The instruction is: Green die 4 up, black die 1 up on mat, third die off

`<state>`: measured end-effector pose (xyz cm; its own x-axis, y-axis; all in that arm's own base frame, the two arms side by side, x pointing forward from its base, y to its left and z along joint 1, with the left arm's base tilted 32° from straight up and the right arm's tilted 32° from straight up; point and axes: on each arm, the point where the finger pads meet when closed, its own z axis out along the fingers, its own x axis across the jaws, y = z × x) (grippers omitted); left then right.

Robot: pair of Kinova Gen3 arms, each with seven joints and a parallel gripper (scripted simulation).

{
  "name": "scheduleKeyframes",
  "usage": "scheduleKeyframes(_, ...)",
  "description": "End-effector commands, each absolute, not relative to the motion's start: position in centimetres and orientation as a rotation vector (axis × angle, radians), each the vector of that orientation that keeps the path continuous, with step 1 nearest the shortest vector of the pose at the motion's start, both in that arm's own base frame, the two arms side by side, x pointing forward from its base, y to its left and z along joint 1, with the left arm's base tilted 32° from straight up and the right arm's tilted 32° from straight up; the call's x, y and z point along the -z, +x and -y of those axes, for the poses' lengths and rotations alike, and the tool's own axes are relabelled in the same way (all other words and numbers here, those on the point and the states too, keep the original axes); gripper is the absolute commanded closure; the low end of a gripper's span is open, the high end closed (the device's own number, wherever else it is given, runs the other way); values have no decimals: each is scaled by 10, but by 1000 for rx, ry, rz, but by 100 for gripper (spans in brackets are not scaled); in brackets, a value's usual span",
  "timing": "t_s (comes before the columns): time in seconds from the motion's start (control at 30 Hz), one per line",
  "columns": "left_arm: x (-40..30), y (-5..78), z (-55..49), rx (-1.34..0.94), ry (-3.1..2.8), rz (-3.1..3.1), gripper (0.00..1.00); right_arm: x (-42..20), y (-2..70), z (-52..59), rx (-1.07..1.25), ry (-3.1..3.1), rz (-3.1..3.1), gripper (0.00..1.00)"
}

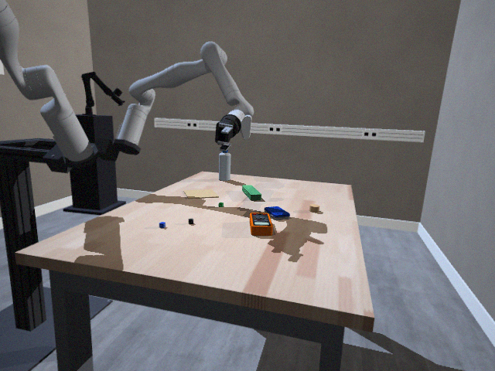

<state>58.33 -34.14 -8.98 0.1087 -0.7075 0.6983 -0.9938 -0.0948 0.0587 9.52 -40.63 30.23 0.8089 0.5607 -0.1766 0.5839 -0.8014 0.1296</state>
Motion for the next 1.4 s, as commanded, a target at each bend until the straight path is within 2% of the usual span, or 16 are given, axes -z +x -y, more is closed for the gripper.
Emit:
scheduleKeyframes(0.0,100,568,350,-646,1843,1694,0,-317,81,411,159,2807,-766,0)
scheduleKeyframes(0.8,184,456,366,-176,1711,2048,0,-414,-12,416,-14,2606,5,0)
scheduleKeyframes(1.2,219,407,354,92,1619,2262,0,-422,-19,415,-24,2580,58,0)
scheduleKeyframes(1.23,211,419,357,19,1644,2208,0,-422,-19,415,-24,2580,58,0)
scheduleKeyframes(1.37,212,416,357,31,1639,2219,0,-422,-19,415,-24,2580,58,0)
